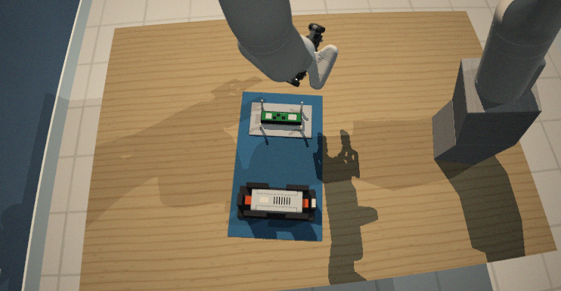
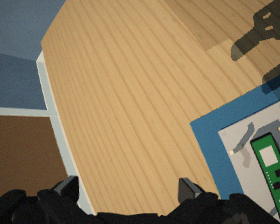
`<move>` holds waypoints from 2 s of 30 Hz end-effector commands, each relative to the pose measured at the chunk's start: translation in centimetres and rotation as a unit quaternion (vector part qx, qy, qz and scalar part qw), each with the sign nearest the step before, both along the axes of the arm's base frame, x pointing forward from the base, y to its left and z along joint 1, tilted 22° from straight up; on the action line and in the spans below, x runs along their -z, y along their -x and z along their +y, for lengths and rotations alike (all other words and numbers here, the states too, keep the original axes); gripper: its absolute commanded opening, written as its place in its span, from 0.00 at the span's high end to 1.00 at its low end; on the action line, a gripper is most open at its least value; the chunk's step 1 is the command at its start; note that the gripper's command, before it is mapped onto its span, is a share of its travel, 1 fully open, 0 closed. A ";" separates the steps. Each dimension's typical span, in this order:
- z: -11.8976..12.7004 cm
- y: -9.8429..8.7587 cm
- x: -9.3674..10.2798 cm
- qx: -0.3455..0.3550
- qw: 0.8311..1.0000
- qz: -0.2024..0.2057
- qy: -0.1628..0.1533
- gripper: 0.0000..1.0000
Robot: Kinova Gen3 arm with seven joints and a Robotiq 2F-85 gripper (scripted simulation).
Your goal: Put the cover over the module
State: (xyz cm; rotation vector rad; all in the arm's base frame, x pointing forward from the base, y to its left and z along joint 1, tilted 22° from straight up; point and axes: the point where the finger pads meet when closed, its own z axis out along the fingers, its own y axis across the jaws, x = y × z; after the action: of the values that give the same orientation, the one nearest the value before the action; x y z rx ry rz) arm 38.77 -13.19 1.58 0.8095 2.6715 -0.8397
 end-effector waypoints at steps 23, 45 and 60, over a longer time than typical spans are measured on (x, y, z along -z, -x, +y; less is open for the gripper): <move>3.1 0.5 -1.8 -0.052 0.998 -0.010 -0.034 0.00; 10.0 1.9 -5.7 -0.170 0.979 -0.030 -0.110 0.00; 14.4 2.8 -8.2 -0.244 0.956 -0.043 -0.157 0.00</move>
State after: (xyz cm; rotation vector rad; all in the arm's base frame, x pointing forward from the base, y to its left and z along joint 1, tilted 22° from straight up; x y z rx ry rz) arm 35.88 -0.16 8.44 0.2248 2.7884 -0.3269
